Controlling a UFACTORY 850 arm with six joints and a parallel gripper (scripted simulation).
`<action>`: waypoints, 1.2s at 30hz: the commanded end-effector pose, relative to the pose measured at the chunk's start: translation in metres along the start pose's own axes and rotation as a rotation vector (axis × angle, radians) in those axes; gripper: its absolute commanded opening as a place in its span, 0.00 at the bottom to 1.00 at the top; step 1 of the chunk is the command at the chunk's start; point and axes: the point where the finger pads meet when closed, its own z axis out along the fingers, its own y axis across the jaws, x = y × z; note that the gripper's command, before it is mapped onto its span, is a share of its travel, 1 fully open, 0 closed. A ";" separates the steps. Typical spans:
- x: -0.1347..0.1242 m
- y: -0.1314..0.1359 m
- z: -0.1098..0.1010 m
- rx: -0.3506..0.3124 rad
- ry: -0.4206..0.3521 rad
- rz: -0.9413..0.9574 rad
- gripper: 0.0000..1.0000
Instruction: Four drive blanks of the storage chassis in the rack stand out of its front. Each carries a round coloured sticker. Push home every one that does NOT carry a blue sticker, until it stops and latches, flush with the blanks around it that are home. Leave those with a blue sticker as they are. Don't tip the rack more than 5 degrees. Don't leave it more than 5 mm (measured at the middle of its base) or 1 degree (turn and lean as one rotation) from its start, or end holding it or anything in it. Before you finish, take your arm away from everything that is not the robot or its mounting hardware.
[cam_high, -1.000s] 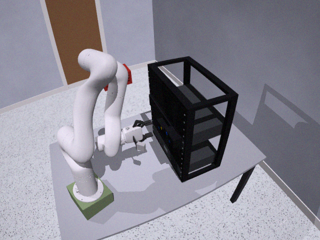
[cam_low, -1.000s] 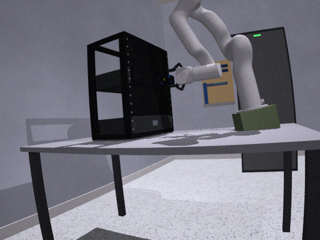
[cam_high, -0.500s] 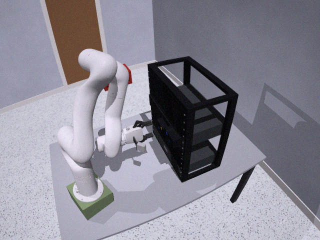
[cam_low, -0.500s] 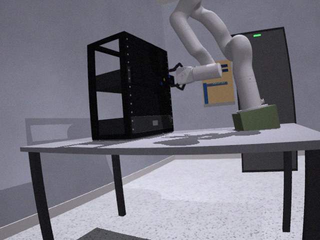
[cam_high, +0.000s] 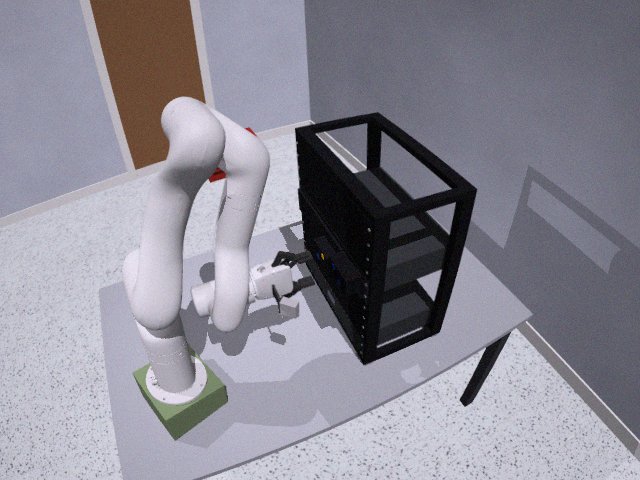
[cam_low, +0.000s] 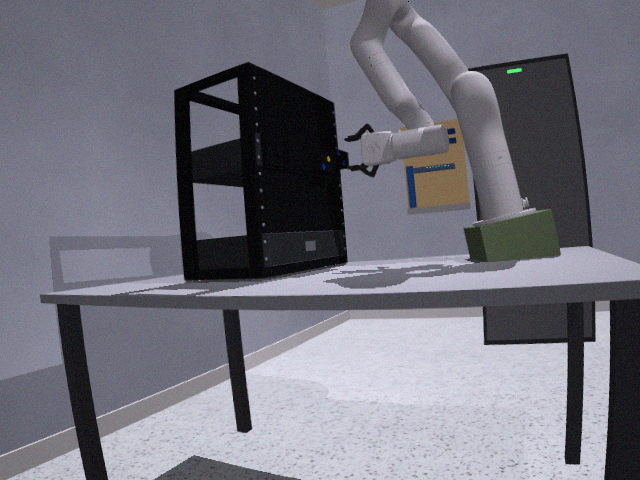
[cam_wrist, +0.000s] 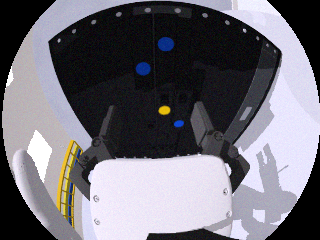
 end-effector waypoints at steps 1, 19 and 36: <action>0.016 -0.004 0.002 -0.004 -0.017 -0.001 1.00; 0.038 -0.010 0.002 -0.004 -0.017 -0.001 1.00; 0.038 -0.010 0.002 -0.004 -0.017 -0.001 1.00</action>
